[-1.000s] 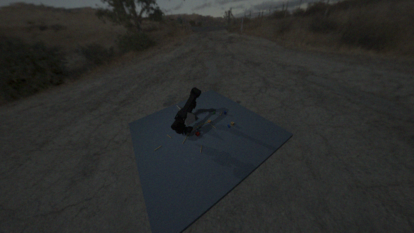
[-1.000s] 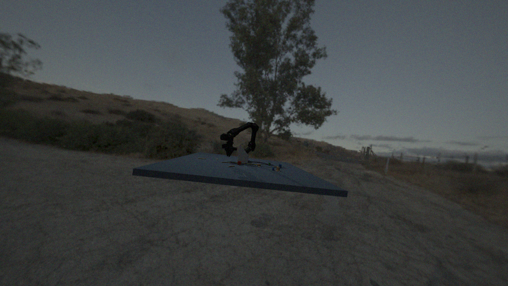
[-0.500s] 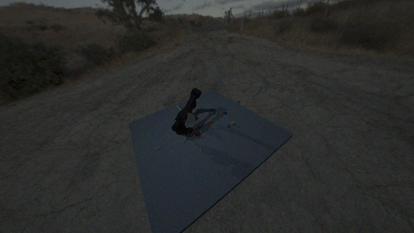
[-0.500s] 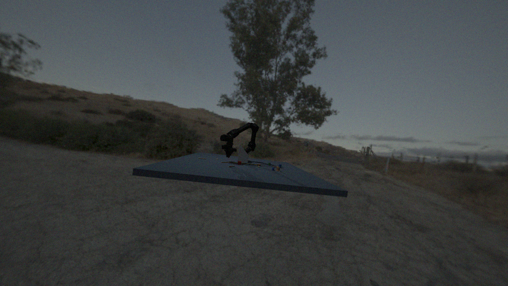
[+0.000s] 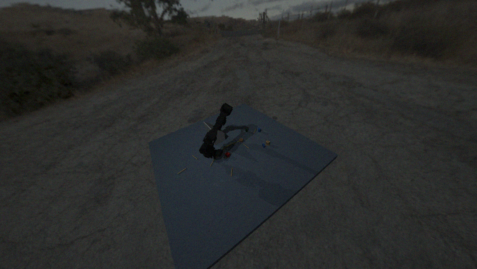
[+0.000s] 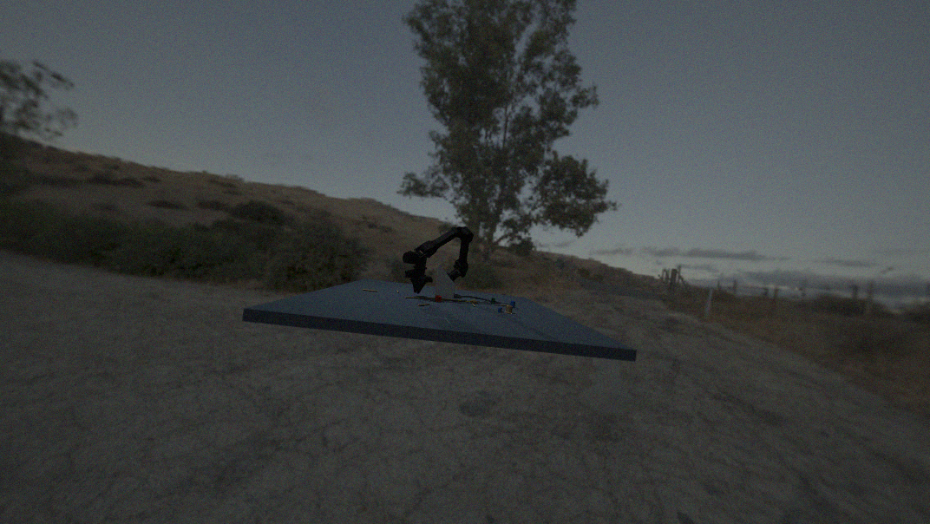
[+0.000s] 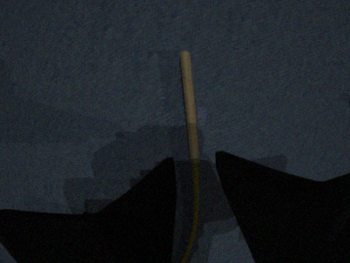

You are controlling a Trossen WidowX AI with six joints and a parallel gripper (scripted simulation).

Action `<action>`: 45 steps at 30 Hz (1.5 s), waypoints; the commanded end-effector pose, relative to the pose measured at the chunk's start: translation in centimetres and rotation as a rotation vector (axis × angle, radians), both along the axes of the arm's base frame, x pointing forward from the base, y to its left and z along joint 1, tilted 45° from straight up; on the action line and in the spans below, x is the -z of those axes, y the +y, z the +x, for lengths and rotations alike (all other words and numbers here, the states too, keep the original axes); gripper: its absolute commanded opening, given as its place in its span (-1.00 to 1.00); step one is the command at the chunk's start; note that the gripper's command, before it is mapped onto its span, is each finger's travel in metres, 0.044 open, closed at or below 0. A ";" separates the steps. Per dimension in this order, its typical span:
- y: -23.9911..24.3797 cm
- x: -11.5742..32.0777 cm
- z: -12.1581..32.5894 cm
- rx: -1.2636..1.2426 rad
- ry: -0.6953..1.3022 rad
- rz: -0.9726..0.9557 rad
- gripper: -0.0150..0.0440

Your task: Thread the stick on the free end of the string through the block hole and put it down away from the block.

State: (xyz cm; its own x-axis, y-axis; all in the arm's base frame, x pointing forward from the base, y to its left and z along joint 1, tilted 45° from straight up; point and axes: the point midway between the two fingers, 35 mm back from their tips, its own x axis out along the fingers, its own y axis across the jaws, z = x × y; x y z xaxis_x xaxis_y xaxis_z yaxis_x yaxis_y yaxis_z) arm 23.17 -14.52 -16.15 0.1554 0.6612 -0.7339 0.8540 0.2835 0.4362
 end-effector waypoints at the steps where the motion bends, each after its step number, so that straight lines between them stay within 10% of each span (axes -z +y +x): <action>1: 0.9 0.6 -0.2 0.000 0.010 0.015 -0.08; 24: 2.1 1.8 0.0 -0.001 0.010 0.016 -0.08; 29: 2.0 1.7 0.0 -0.003 0.007 0.011 -0.49; 45: 1.3 1.0 -0.1 -0.003 0.007 0.010 -0.49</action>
State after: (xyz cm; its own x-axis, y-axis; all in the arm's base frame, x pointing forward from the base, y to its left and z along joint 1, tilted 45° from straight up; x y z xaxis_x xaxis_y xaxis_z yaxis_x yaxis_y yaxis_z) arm 23.08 -12.97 -17.44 0.1500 0.6720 -0.7252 0.8587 0.2750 0.4324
